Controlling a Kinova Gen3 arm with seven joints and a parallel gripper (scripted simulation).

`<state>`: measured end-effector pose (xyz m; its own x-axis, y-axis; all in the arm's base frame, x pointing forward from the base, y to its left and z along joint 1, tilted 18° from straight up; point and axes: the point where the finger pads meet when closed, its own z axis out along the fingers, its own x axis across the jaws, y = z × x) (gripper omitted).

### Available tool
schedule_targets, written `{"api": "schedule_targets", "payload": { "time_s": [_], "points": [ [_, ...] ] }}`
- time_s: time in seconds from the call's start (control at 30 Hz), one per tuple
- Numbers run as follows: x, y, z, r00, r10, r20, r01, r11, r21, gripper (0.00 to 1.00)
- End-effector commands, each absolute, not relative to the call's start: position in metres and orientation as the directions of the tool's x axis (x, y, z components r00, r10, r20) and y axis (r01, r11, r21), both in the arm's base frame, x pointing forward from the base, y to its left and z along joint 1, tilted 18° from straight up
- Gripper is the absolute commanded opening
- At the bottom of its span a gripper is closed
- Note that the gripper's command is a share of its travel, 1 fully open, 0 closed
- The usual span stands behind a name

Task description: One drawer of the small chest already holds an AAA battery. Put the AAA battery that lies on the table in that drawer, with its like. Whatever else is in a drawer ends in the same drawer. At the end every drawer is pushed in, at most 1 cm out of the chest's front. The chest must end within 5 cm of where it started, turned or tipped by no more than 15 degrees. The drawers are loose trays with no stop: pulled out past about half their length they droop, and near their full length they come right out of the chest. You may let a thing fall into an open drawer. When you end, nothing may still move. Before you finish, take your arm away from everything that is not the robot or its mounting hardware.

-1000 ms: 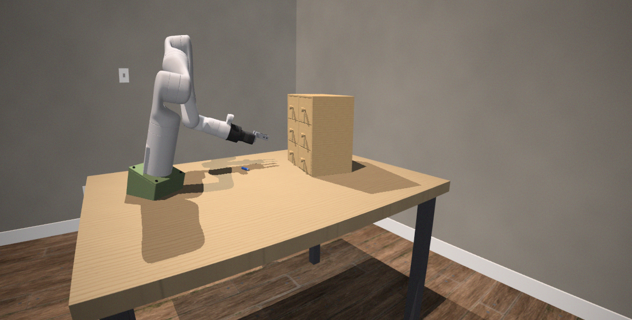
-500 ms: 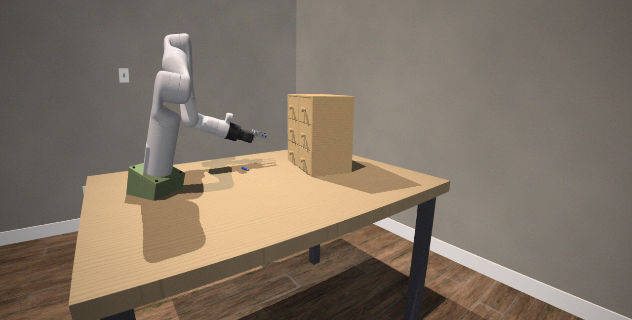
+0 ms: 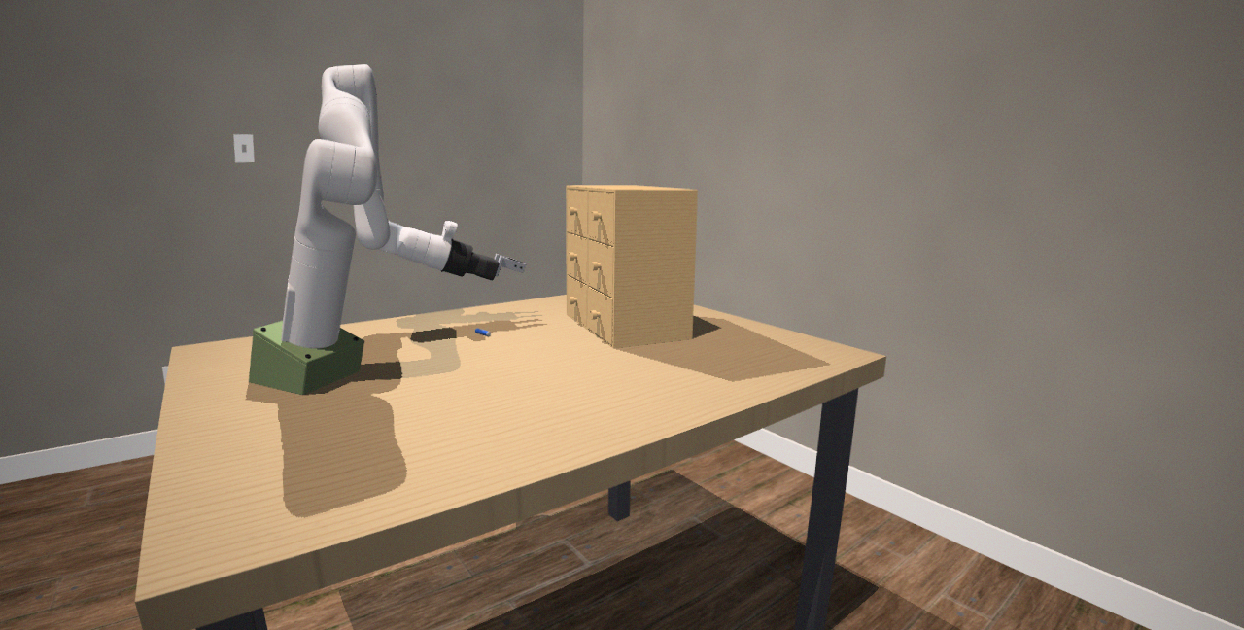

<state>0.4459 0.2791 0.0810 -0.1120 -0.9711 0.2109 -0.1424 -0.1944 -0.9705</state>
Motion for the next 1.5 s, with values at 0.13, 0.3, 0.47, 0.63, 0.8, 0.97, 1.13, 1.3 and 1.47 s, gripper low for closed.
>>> {"api": "schedule_targets", "payload": {
  "time_s": [0.13,0.3,0.47,0.63,0.8,0.97,1.13,1.3,1.47],
  "points": [
    [0.446,0.281,0.082,-0.111,-0.972,0.208,-0.141,-0.192,-0.971,0.67],
    [0.446,0.282,0.082,-0.111,-0.972,0.208,-0.141,-0.192,-0.971,0.67],
    [0.446,0.282,0.082,-0.111,-0.972,0.208,-0.141,-0.192,-0.971,0.67],
    [0.446,0.282,0.082,-0.111,-0.972,0.208,-0.141,-0.192,-0.971,0.67],
    [0.445,0.282,0.082,-0.111,-0.972,0.208,-0.147,-0.191,-0.971,0.67],
    [0.445,0.282,0.083,-0.112,-0.972,0.208,-0.156,-0.190,-0.969,0.67],
    [0.442,0.283,0.085,-0.111,-0.972,0.208,-0.188,-0.185,-0.964,0.67],
    [0.438,0.284,0.089,-0.111,-0.972,0.208,-0.243,-0.177,-0.954,0.67],
    [0.432,0.286,0.094,-0.112,-0.972,0.208,-0.317,-0.164,-0.934,0.67]
  ]
}}
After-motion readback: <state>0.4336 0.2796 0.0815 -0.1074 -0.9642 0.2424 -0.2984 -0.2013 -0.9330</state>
